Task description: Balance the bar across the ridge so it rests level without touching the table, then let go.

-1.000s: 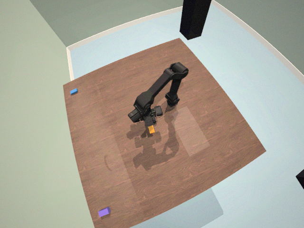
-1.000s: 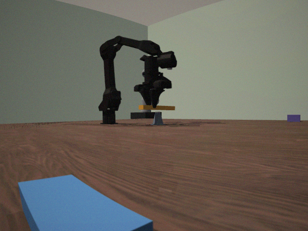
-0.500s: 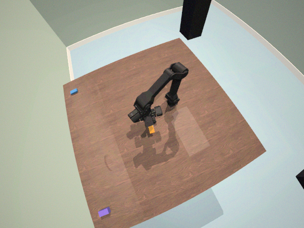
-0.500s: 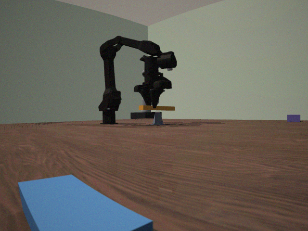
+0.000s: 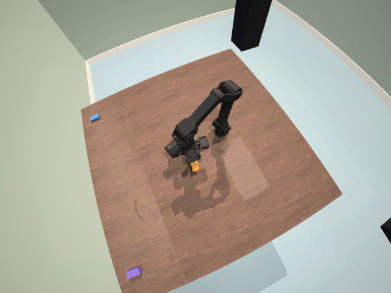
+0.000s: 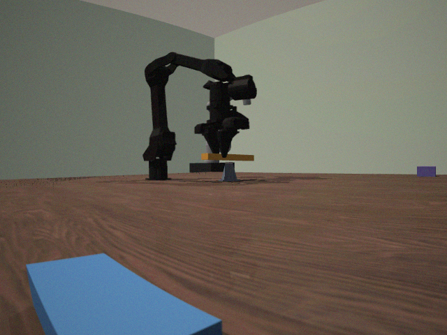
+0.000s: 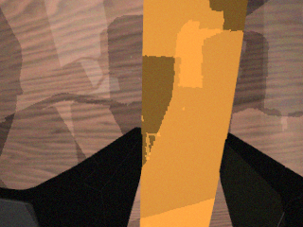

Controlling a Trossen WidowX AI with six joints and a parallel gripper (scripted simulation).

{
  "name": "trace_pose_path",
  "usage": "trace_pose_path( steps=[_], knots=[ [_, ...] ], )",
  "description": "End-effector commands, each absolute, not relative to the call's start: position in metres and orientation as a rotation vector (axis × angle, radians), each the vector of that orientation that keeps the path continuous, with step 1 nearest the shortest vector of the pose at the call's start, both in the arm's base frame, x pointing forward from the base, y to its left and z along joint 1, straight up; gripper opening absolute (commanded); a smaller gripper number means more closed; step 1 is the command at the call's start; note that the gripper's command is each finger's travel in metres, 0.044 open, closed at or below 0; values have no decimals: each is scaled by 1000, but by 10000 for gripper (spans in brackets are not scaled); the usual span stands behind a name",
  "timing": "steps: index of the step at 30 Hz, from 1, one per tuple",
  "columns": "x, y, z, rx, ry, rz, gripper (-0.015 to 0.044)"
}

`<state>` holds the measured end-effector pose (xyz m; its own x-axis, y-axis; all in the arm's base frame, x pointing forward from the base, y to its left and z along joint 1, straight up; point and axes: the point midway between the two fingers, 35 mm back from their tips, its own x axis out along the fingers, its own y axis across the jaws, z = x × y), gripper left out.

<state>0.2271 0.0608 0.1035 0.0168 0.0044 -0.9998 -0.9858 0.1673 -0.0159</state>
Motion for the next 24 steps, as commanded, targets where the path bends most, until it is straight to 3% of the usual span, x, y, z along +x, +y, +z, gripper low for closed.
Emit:
trace_pose_path(
  steps=[1,24],
  knots=[
    [227,61,103,-1087,1267,1073,0],
    [228,61,101,-1087,1267,1073,0]
  ],
)
